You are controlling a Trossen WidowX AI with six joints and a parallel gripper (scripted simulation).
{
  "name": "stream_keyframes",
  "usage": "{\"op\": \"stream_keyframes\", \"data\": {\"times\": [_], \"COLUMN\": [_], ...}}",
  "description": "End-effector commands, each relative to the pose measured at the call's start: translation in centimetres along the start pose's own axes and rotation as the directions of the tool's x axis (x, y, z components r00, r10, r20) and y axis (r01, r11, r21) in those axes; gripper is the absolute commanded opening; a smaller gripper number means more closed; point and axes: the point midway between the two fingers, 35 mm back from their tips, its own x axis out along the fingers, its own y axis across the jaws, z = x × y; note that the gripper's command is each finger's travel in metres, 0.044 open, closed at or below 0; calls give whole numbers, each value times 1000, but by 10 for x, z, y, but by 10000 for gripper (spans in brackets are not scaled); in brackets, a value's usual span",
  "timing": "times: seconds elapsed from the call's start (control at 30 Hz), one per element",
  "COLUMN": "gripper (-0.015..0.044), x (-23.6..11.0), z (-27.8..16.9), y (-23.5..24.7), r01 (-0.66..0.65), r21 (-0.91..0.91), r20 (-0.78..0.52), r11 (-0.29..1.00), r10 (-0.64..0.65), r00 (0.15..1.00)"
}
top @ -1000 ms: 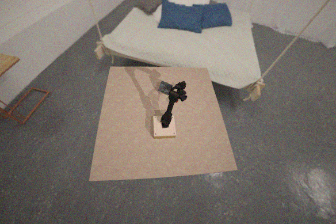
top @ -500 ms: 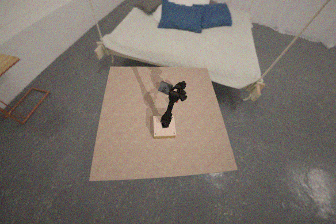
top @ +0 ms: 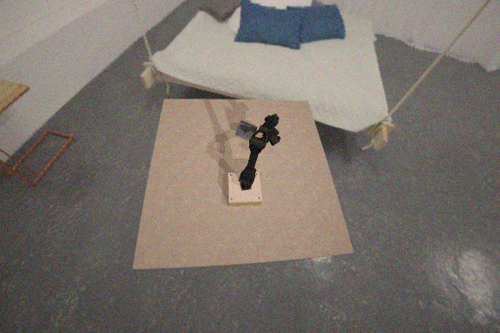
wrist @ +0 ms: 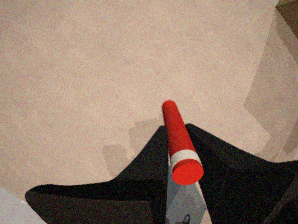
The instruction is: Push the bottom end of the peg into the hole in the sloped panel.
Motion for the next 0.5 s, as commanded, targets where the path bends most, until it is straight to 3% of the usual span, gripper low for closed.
{"op": "stream_keyframes", "data": {"times": [0.0,0.47], "gripper": [0,0], "x": [-12,-11], "z": [0,-11], "y": [0,-5], "r01": [-6,-53], "r21": [3,-80], "r20": [1,23], "r11": [1000,995], "r10": [6,55], "r00": [1000,998]}}
